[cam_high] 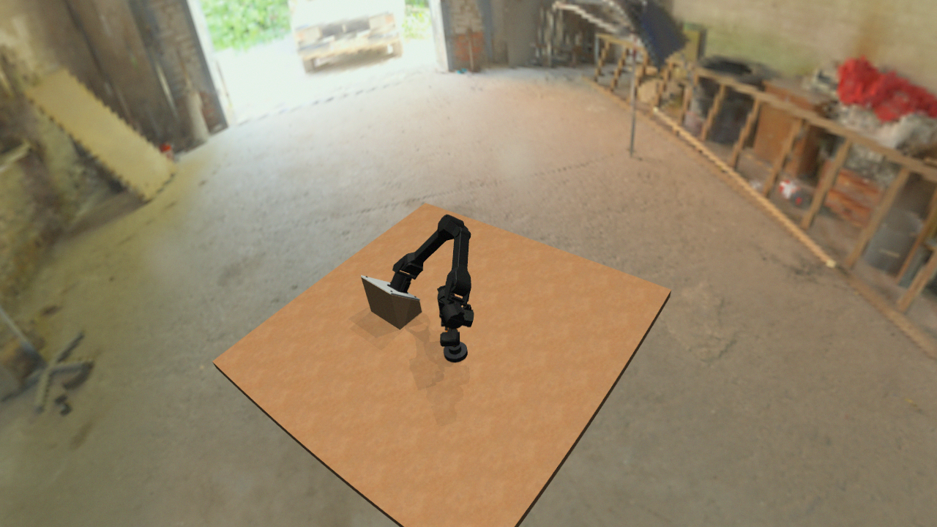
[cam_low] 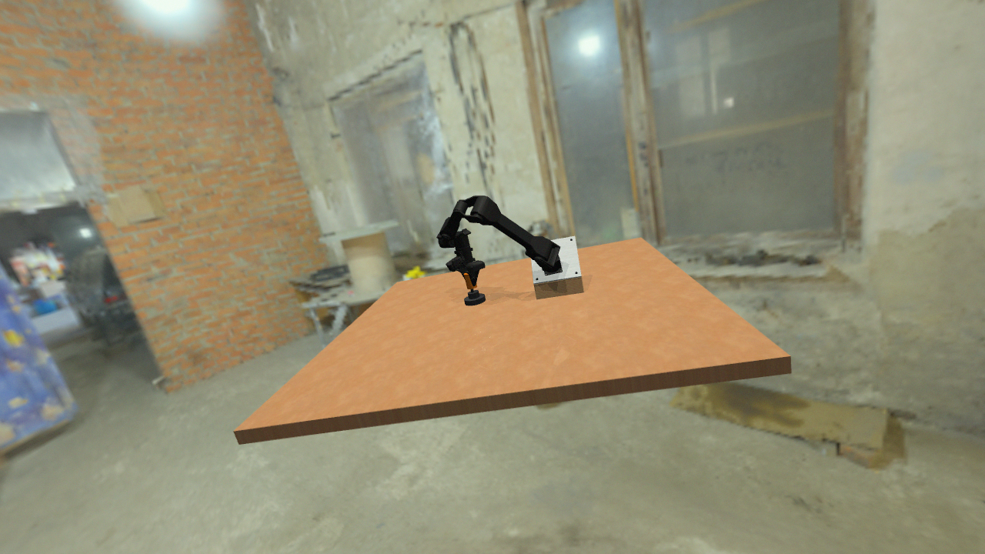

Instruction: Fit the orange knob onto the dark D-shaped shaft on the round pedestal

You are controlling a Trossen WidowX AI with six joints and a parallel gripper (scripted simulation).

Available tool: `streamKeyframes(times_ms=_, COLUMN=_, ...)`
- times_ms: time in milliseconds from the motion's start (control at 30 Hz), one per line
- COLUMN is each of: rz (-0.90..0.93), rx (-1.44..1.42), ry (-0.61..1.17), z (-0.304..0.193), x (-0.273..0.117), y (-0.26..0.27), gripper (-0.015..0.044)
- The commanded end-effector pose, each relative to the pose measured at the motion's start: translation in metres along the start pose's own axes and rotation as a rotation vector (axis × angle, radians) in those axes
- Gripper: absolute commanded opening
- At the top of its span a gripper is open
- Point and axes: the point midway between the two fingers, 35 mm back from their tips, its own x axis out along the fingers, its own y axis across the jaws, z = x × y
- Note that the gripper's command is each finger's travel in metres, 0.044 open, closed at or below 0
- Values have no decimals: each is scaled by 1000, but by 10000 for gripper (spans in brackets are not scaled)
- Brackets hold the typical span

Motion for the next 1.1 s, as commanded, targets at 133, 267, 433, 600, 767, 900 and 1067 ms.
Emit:
streamKeyframes(times_ms=133, rz=-3, rx=863, ry=-2, z=3, x=-5, y=-2, gripper=0)
streamKeyframes(times_ms=267, rz=-3, rx=863, ry=-2, z=3, x=-5, y=-3, gripper=0)
streamKeyframes(times_ms=433, rz=-3, rx=863, ry=-2, z=3, x=-5, y=-4, gripper=0)
streamKeyframes(times_ms=600, rz=-3, rx=863, ry=-2, z=2, x=-3, y=-3, gripper=0)
streamKeyframes(times_ms=767, rz=-3, rx=863, ry=-2, z=2, x=-1, y=-3, gripper=0)
streamKeyframes(times_ms=900, rz=-3, rx=863, ry=-2, z=1, x=-1, y=-2, gripper=0)
streamKeyframes(times_ms=1067, rz=-3, rx=863, ry=-2, z=0, x=-2, y=1, gripper=0)
